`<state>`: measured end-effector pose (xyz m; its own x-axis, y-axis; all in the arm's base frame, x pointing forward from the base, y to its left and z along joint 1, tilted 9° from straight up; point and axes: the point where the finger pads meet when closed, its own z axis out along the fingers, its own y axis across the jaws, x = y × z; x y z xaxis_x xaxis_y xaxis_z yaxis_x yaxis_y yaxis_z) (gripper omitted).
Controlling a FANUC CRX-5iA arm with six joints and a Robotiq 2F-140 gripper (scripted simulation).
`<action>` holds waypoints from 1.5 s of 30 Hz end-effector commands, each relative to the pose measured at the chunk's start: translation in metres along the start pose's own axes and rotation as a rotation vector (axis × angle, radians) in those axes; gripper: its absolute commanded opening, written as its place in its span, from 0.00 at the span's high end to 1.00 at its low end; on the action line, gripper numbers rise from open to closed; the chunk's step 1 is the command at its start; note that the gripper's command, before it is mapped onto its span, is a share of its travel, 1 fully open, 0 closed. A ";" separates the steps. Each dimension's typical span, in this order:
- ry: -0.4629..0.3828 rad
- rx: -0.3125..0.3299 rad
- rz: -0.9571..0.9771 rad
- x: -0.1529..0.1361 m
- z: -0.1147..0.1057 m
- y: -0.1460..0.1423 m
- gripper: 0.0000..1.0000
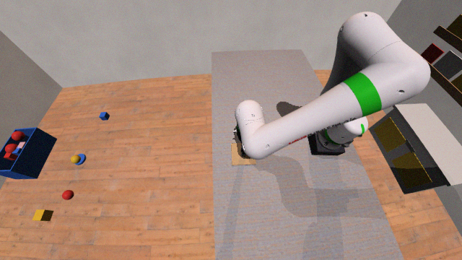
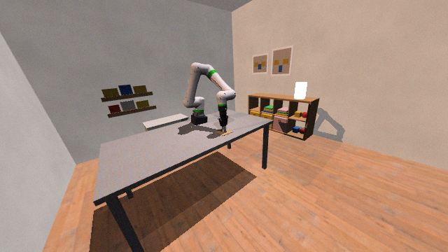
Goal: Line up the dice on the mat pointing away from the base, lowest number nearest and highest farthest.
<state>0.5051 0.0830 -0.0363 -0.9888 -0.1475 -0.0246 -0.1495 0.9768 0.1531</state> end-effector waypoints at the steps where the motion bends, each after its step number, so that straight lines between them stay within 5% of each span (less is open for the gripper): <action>1: 0.000 0.000 0.000 0.000 0.000 0.000 0.93; 38: 0.000 0.000 0.000 0.000 0.000 0.000 0.81; 45: 0.000 0.000 0.000 0.000 -0.014 0.000 0.81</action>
<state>0.5051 0.0819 -0.0291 -0.9888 -0.1474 -0.0247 -0.1495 0.9768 0.1531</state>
